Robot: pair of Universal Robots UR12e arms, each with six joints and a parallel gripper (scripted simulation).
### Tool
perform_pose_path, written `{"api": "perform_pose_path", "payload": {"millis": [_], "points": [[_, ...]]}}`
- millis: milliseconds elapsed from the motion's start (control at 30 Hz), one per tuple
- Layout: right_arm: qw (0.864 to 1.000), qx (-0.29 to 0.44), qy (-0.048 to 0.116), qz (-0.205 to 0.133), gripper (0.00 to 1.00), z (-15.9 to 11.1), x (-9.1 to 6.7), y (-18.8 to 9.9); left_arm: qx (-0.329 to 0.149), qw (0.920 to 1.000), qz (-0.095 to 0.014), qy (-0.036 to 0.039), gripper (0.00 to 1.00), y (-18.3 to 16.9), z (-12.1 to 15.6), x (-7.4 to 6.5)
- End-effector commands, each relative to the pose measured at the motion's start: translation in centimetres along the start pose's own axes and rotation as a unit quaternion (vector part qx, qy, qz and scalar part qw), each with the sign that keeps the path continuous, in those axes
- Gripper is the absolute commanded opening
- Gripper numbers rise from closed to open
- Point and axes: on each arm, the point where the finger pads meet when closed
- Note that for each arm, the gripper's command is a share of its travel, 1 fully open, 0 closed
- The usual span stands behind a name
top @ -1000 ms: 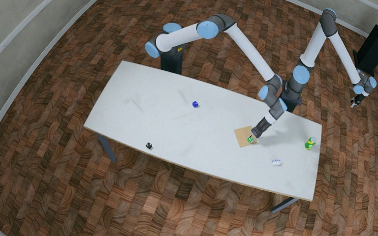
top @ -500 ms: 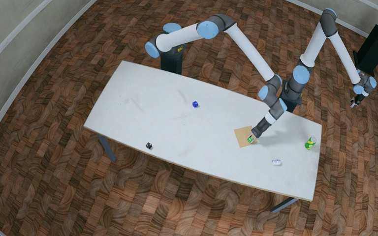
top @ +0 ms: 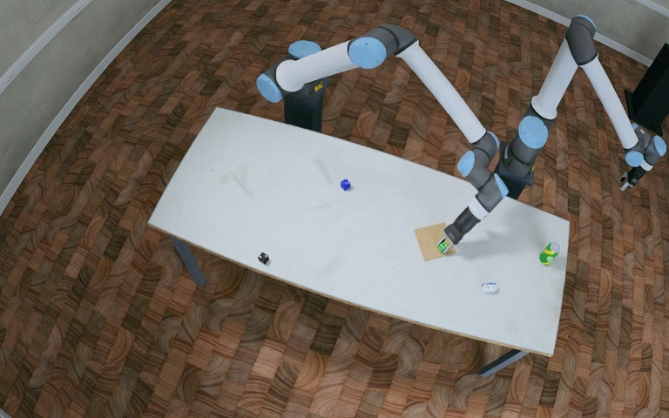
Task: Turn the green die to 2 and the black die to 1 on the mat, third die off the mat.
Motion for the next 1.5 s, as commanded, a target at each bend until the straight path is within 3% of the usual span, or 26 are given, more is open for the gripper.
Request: {"api": "perform_pose_path", "payload": {"millis": [0, 467, 1000, 1200, 1467], "points": [[1.000, 0.002, -0.003, 0.001, 0.57, 0.2, -1.7, -1.5, -0.001, 1.0000, 0.001, -0.0006, 1.00, 0.1, 0.2, 0.2], [1.000, 0.002, -0.003, 0.001, 0.57, 0.5, -4.6, -4.4, -0.001, 1.0000, 0.001, -0.0006, 1.00, 0.1, 0.2, 0.2], [1.000, 0.002, -0.002, 0.005, 0.57, 0.5, -4.8, -4.6, -0.001, 1.0000, 0.001, -0.0006, 1.00, 0.1, 0.2, 0.2], [0.999, 0.003, 0.004, 0.035, 0.57, 0.4, -4.6, -4.6, -0.001, 1.0000, 0.001, -0.0006, 1.00, 0.1, 0.2, 0.2], [0.992, 0.002, 0.009, 0.122, 0.57, 0.5, -4.7, -4.8, -0.001, 1.0000, 0.001, -0.0006, 1.00, 0.1, 0.2, 0.2]]}}
Point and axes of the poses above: on each arm, the point where the finger pads meet when closed, its own x axis out along the fingers, its own z axis across the jaws, y = z × x, and after that the axes turned 5 degrees about x, right-handed
